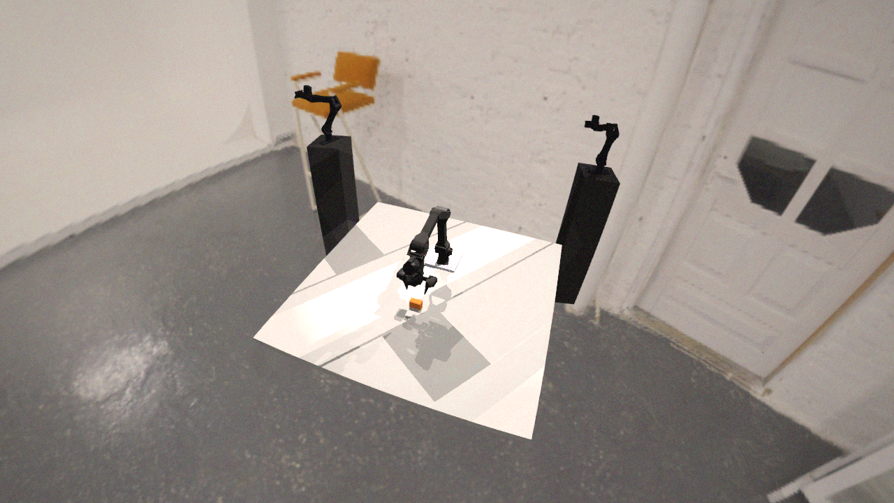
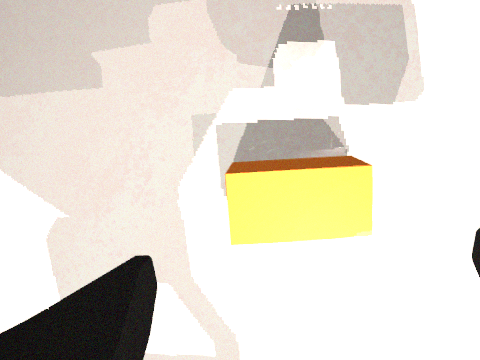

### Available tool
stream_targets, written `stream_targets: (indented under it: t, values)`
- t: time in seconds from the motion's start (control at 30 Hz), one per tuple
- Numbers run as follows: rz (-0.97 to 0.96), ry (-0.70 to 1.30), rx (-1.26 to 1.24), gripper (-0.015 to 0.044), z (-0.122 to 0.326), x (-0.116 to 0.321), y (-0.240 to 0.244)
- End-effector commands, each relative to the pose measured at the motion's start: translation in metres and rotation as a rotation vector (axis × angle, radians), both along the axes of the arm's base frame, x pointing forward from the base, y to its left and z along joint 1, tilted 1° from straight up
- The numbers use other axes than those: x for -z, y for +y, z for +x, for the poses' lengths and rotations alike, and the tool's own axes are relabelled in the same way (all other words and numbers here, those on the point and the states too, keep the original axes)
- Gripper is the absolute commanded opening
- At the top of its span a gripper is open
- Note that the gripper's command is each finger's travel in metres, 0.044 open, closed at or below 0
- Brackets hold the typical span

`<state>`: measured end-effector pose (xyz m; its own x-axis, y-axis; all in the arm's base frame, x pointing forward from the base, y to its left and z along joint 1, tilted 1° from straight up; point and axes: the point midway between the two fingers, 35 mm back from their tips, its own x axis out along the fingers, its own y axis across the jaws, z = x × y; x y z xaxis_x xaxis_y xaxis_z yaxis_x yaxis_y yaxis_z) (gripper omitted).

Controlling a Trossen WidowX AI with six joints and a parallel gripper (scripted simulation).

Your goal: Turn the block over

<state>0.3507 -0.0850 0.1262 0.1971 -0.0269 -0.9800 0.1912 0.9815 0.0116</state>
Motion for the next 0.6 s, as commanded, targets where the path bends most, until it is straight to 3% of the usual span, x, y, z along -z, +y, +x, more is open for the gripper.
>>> stream_targets:
  t: [0.0,0.23,0.37,0.57]
  values:
    - [0.019,0.127,-0.003,0.0440,0.004,-0.003,-0.001]
    - [0.027,0.174,-0.004,0.0440,0.006,-0.003,-0.001]
    - [0.027,0.174,-0.004,0.0440,0.008,0.028,-0.001]
    - [0.027,0.174,-0.004,0.0440,0.008,0.033,-0.001]
